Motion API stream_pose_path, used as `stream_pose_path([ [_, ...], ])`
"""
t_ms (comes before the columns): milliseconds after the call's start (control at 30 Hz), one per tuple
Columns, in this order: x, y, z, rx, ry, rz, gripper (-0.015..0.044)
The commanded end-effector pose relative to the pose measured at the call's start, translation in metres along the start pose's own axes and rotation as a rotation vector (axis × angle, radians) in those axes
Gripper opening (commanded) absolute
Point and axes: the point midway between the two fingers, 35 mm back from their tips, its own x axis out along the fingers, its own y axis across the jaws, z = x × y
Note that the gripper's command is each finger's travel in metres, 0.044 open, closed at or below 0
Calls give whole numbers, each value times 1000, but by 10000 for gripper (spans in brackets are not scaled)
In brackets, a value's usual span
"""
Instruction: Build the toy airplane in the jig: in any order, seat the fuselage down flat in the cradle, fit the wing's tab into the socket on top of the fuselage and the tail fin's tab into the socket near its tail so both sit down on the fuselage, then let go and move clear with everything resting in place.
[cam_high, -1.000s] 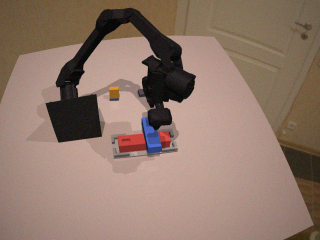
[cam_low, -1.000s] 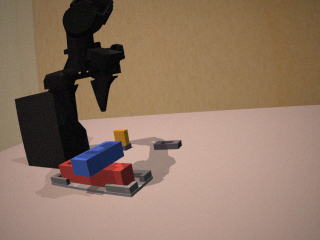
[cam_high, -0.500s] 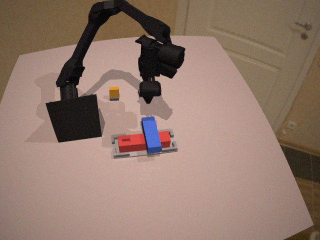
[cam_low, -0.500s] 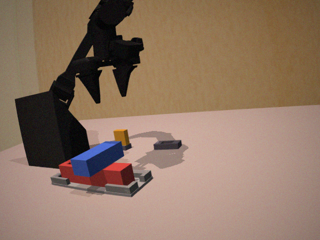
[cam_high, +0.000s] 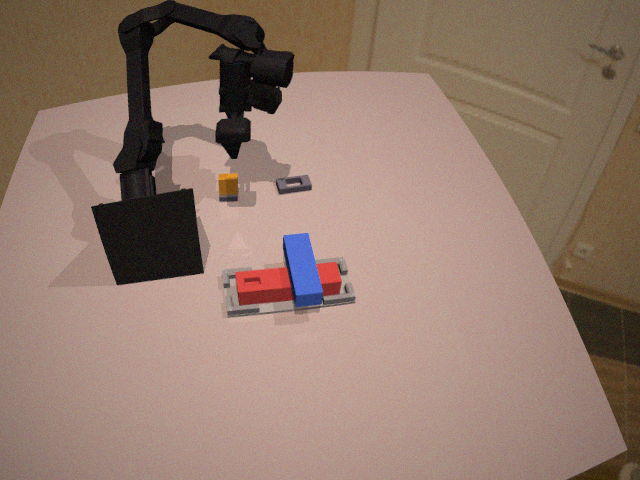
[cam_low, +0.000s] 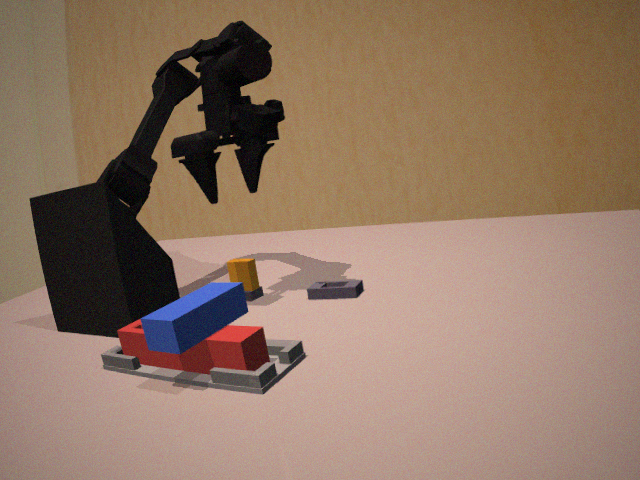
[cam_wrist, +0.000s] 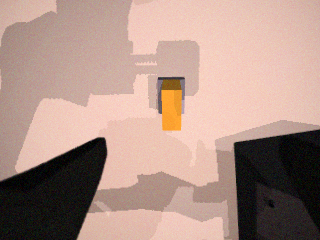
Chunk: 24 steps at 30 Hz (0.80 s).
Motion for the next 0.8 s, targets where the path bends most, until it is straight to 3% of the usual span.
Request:
stream_pose_path([
  [0, 6, 10, -16, 10, 1, 11, 440],
  [133, 13, 9, -16, 10, 0, 9, 440],
  [300, 61, 11, -16, 9, 0, 12, 440],
  [767, 83, 11, -16, 9, 0, 12, 440],
])
